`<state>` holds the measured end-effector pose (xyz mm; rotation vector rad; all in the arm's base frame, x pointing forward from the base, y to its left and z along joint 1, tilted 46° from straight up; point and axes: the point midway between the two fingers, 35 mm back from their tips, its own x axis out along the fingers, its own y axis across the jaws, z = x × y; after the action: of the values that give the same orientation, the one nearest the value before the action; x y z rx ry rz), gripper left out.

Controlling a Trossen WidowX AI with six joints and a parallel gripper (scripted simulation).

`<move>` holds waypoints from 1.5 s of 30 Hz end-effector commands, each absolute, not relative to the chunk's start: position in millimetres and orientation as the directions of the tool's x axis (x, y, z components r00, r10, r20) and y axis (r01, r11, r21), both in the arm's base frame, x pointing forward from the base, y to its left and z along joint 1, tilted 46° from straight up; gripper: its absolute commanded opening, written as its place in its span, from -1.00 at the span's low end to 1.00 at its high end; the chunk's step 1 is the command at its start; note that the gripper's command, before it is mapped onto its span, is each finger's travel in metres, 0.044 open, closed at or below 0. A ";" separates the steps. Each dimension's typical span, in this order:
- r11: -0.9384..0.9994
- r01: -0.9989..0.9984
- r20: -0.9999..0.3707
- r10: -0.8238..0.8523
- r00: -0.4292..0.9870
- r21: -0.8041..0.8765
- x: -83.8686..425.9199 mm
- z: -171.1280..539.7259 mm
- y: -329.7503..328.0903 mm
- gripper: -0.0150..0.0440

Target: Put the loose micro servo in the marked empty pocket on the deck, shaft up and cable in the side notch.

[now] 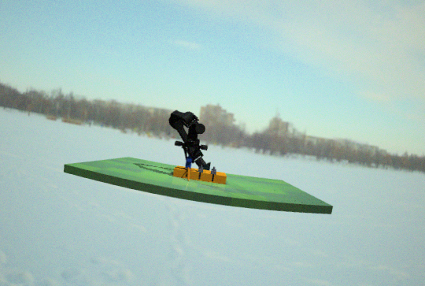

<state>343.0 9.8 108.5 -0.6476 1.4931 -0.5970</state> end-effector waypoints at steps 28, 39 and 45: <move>0.697 0.080 -0.699 -0.715 0.005 -0.713 344.2 109.6 9.0 -0.49; 0.697 0.080 -0.699 -0.715 0.005 -0.713 344.3 104.7 3.9 -0.49; 0.697 0.080 -0.699 -0.715 0.005 -0.713 344.3 100.6 -0.3 -0.49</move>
<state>344.1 1.3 102.3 -0.5548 1.4440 -0.6807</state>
